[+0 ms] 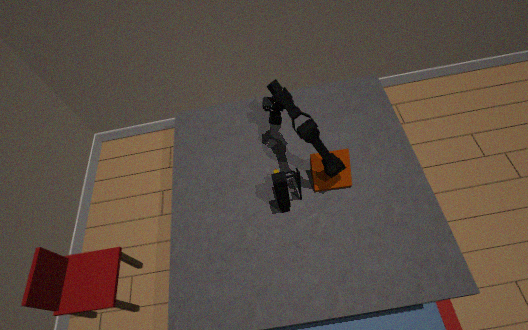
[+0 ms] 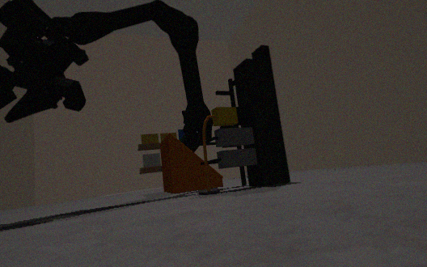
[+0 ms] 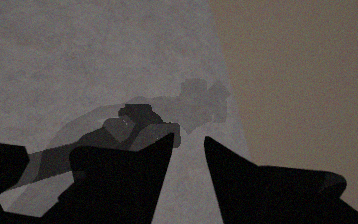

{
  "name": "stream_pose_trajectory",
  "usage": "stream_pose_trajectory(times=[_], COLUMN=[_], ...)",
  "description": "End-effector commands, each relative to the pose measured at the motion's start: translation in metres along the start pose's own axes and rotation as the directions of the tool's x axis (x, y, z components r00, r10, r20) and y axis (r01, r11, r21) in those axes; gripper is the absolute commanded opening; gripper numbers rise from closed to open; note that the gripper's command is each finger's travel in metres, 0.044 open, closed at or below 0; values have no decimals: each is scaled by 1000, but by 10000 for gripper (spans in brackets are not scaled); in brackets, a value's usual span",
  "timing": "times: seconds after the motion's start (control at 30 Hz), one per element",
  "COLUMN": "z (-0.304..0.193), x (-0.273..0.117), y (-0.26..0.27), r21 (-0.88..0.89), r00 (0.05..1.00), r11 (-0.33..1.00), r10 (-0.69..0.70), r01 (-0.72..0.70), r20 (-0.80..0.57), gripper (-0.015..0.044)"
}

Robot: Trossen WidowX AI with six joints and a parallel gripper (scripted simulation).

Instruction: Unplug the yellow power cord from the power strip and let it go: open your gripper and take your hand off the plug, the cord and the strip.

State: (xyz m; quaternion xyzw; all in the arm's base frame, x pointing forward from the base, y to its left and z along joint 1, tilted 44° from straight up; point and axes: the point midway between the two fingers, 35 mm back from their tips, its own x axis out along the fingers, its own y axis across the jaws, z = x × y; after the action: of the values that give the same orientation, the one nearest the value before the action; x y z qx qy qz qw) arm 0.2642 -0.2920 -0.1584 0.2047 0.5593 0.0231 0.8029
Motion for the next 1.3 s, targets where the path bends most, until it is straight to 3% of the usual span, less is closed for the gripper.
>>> stream_pose_trajectory(times=[0.0,0.37,0.73,1.27], z=[18,30,9,9], x=[-20,-68,-127,-129], y=[68,183,295,298], r21=[282,676,877,878], r00=[989,931,819,815], r11=[955,736,372,359], r10=[120,267,369,371], r01=[-91,-30,303,316], r20=[-88,-250,-439,-445], gripper=[160,160,160,160])
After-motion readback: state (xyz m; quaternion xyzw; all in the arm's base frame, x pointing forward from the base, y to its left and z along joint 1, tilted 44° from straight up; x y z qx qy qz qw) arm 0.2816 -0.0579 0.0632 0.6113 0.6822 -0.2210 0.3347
